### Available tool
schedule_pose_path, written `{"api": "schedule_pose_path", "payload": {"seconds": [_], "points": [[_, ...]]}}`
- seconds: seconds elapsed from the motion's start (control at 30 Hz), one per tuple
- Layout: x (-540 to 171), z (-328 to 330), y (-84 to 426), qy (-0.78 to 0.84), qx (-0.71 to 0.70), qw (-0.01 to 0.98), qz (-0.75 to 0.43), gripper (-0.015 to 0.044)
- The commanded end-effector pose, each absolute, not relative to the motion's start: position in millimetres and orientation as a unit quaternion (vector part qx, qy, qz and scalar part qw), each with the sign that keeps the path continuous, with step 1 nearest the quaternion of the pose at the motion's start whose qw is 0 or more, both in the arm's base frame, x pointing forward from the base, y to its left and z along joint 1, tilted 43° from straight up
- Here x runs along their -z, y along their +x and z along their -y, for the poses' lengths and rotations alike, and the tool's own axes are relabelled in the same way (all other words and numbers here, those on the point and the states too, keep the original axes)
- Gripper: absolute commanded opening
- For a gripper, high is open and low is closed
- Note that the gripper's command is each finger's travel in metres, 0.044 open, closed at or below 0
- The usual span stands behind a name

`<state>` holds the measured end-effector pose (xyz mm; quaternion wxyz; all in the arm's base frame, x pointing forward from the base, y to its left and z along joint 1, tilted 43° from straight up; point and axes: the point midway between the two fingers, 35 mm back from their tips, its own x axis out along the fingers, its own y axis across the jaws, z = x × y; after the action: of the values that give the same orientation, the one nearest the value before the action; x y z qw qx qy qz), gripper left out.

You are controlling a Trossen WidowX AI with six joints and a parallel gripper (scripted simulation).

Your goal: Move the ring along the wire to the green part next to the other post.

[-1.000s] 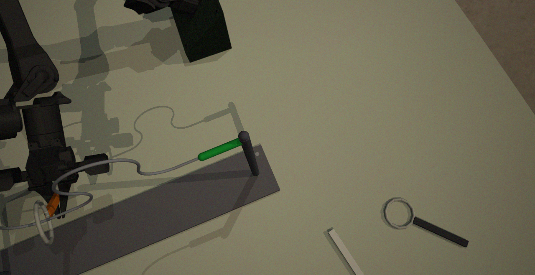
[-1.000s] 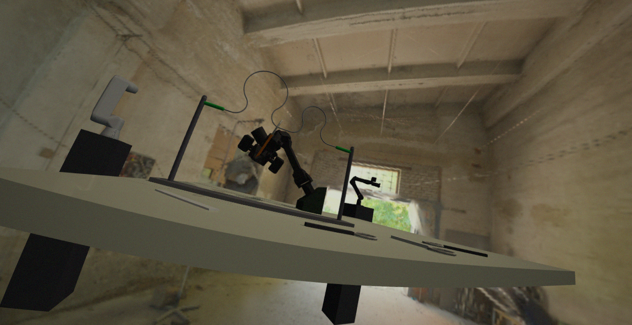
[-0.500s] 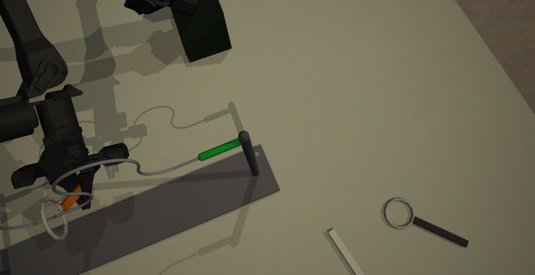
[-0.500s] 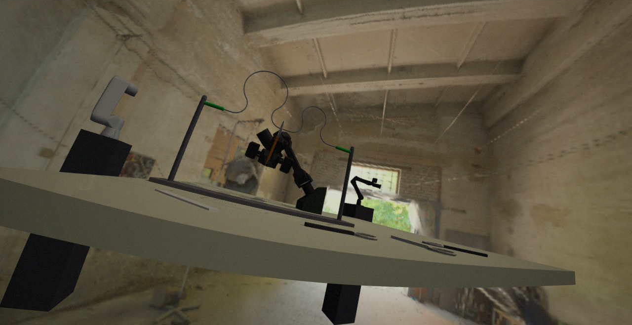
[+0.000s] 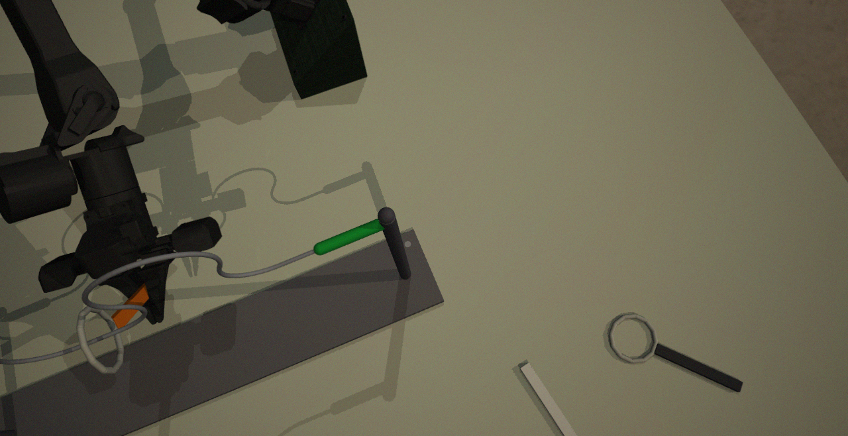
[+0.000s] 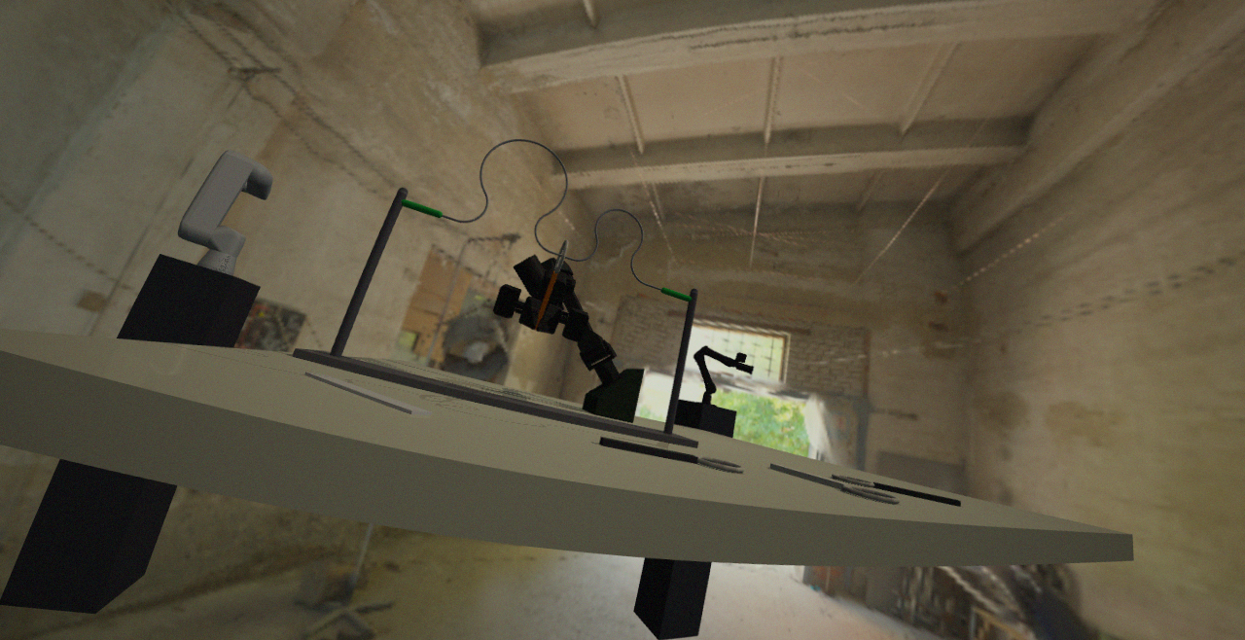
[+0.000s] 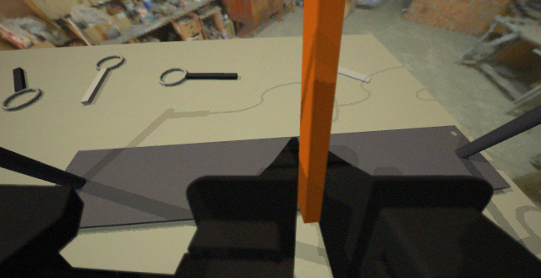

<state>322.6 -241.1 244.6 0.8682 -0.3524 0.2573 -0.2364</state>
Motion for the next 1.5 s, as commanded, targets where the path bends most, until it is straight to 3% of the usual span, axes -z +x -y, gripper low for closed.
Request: {"api": "schedule_pose_path", "payload": {"seconds": [0.0, 0.8, 1.47], "points": [[-241.8, 236.1, 323.8, -0.346, 0.236, 0.872, -0.255, -0.0150], [-209.7, 197.6, 331.3, -0.240, 0.214, 0.911, -0.260, -0.0150], [-188.0, 129.4, 344.7, -0.023, 0.163, 0.951, -0.261, -0.0150]]}}
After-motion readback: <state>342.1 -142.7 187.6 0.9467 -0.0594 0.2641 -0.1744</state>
